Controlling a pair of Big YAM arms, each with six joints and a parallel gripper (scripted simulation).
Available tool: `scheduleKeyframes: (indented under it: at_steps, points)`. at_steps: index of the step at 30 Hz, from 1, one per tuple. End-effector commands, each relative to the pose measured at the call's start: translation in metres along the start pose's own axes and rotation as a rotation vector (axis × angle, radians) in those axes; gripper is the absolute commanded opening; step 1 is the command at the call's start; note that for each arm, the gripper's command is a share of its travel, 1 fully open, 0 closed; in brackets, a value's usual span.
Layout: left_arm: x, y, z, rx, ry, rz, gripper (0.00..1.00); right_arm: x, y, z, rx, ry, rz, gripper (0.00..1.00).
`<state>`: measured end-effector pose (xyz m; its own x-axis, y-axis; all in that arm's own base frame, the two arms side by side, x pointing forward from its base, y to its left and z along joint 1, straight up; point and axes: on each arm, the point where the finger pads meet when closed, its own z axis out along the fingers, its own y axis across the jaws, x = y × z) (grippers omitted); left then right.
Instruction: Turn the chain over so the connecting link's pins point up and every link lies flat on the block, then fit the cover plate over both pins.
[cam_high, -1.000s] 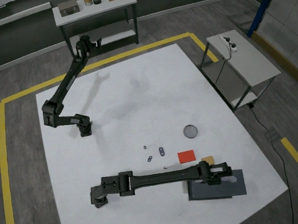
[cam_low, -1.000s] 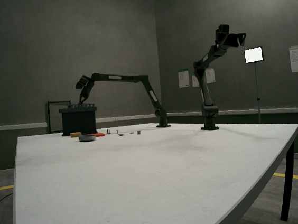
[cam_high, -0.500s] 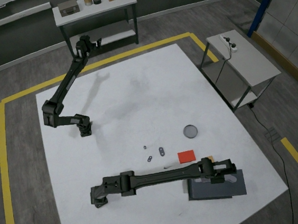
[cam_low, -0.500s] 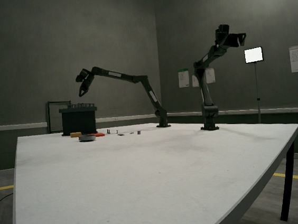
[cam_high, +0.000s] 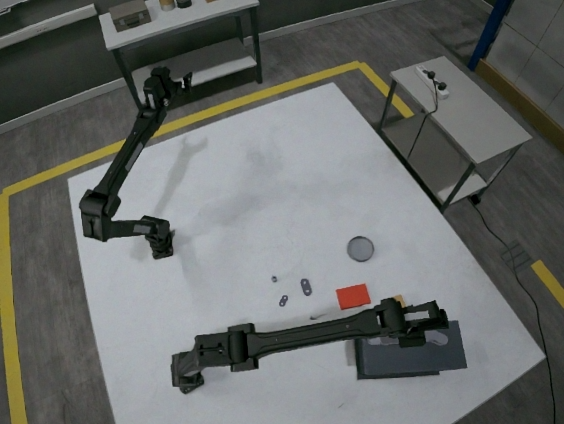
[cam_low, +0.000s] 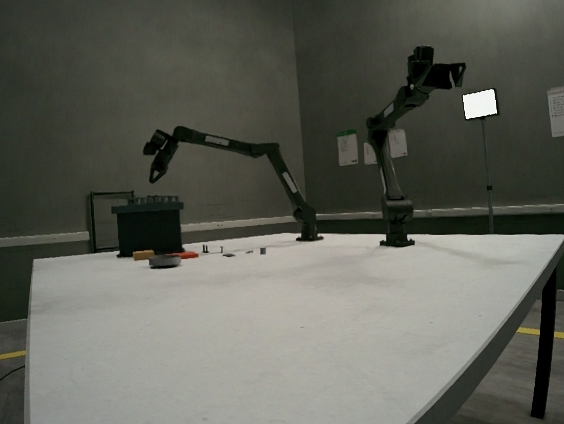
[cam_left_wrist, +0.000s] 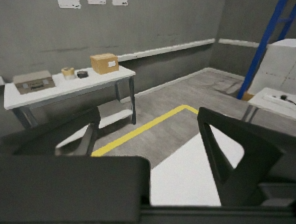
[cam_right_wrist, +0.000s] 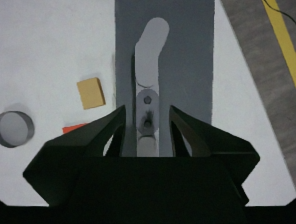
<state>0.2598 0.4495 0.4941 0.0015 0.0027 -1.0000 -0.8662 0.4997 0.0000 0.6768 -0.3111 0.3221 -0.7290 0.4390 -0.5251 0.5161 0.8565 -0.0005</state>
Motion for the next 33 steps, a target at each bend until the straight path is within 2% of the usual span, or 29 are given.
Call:
scheduleKeyframes:
  at_steps: [1,29,30,31,33]
  points:
    - [-0.042,-0.005,0.001,0.008,-0.071,-0.002,1.00,-0.013,0.007,-0.016,-0.007,-0.036,-0.010,0.42]
    - [-0.042,-0.005,0.001,0.008,-0.071,-0.002,1.00,-0.013,0.007,-0.015,-0.006,-0.034,-0.010,0.42]
    - [-0.042,-0.010,0.001,0.018,-0.071,0.000,1.00,-0.025,0.015,-0.043,-0.022,-0.101,-0.018,0.42]
    - [-0.042,-0.011,0.001,0.021,-0.071,0.000,1.00,-0.017,0.015,-0.035,-0.021,-0.080,-0.022,0.42]
    - [-0.042,-0.016,0.001,0.031,-0.071,-0.001,1.00,-0.018,0.019,-0.039,-0.028,-0.092,-0.025,0.42]
